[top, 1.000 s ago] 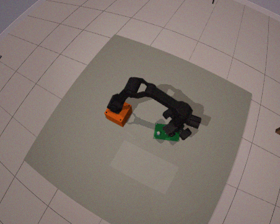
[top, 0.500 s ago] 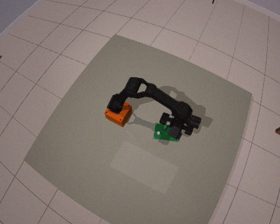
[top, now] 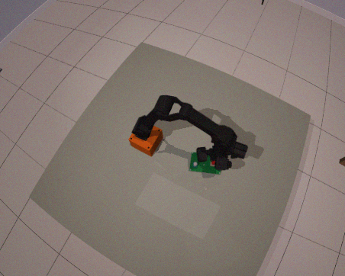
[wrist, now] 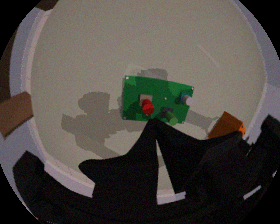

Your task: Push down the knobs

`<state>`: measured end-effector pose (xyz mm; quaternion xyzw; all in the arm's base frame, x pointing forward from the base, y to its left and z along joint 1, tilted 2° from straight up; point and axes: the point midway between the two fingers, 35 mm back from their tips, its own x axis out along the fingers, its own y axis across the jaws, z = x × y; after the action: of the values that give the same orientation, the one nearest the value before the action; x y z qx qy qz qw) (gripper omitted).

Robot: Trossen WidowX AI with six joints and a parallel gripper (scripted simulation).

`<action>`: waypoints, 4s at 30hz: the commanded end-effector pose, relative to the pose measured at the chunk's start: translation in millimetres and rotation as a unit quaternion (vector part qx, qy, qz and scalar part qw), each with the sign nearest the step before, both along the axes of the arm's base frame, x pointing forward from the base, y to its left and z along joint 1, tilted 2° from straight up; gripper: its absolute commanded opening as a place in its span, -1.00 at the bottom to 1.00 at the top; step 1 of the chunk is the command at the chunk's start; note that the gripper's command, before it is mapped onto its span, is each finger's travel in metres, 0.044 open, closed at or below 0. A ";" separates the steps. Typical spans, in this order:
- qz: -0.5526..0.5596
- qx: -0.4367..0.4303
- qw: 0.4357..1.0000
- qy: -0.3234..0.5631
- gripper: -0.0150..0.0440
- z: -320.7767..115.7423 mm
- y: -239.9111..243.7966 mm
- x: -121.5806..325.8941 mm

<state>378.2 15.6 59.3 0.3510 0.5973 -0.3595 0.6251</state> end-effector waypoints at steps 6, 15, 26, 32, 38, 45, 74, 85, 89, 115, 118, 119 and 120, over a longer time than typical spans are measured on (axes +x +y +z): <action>0.155 -0.003 0.988 0.004 -0.49 -1.5 0.4 0.3; 0.307 -0.007 0.952 0.009 -0.49 -2.5 0.4 0.3; 0.482 -0.012 0.876 0.013 -0.49 -3.7 0.4 0.4; 0.571 -0.015 0.821 0.016 -0.49 -4.4 0.3 0.4; 0.653 -0.017 0.757 0.018 -0.49 -5.1 0.3 0.4; 0.740 -0.020 0.672 0.021 -0.49 -5.9 0.3 0.4; 0.972 -0.027 0.230 0.028 -0.49 -9.4 0.3 0.4; 0.998 -0.028 0.041 0.029 -0.49 -10.7 0.3 0.4; 0.999 -0.028 -0.029 0.029 -0.49 -11.2 0.3 0.4; 0.897 -0.026 -0.440 0.026 -0.49 -14.0 0.2 0.3; 0.897 -0.026 -0.440 0.026 -0.49 -14.0 0.2 0.3; 0.897 -0.026 -0.440 0.026 -0.49 -14.0 0.2 0.3; 0.897 -0.026 -0.440 0.026 -0.49 -14.3 0.2 0.3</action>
<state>378.2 15.6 45.7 0.7153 -0.0659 -0.6942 -0.0465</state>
